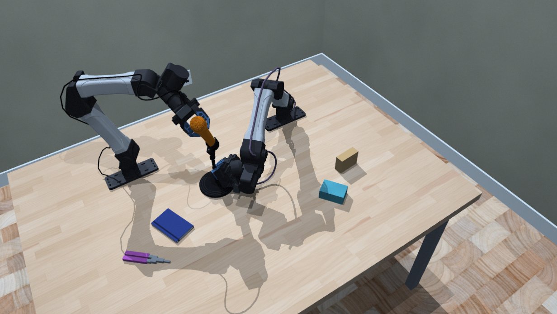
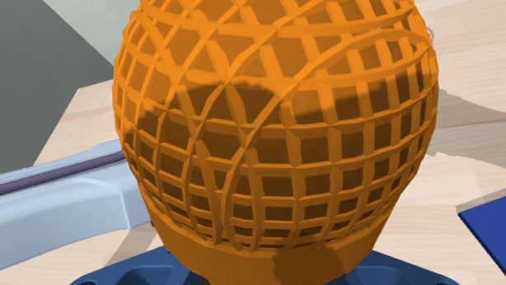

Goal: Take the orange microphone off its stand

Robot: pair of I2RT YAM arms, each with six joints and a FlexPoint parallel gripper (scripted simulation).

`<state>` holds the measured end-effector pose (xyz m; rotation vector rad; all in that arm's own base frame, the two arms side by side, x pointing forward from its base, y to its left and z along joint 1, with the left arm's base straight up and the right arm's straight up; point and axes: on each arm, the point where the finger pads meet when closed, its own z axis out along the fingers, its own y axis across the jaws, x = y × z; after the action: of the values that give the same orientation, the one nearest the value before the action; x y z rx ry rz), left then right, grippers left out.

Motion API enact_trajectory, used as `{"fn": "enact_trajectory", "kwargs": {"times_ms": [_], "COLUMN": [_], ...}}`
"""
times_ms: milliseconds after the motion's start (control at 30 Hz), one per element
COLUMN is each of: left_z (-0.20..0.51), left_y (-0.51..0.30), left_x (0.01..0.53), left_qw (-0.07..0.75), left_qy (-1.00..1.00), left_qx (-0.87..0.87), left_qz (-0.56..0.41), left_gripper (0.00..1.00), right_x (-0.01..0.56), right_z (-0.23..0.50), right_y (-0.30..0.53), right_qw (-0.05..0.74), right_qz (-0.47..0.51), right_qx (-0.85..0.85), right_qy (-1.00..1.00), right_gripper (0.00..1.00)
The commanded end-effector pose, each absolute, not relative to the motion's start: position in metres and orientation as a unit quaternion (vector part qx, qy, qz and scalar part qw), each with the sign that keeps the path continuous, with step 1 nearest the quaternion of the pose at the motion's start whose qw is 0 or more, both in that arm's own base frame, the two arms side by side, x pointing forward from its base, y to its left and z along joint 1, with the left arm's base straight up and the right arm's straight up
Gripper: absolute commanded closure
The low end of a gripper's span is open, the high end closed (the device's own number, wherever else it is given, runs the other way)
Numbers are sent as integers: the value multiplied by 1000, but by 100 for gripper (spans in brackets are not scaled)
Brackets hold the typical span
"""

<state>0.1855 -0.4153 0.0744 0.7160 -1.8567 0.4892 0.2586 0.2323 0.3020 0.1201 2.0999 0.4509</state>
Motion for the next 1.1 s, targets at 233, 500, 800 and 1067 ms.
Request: {"fn": "enact_trajectory", "kwargs": {"times_ms": [233,500,800,1067], "left_z": [-11,-11,-11,-11], "left_y": [-383,-383,-383,-383], "left_x": [187,187,187,187], "left_qw": [426,426,426,426], "left_qy": [-831,-831,-831,-831], "left_qx": [349,349,348,348], "left_qz": [83,83,83,83], "left_gripper": [100,100,100,100], "right_x": [276,288,286,289], "right_z": [381,359,357,374], "right_y": [220,192,171,197], "right_qw": [592,584,560,547], "right_qz": [303,335,178,110], "right_qx": [23,13,116,173], "right_qy": [746,740,801,812], "right_gripper": [100,100,100,100]}}
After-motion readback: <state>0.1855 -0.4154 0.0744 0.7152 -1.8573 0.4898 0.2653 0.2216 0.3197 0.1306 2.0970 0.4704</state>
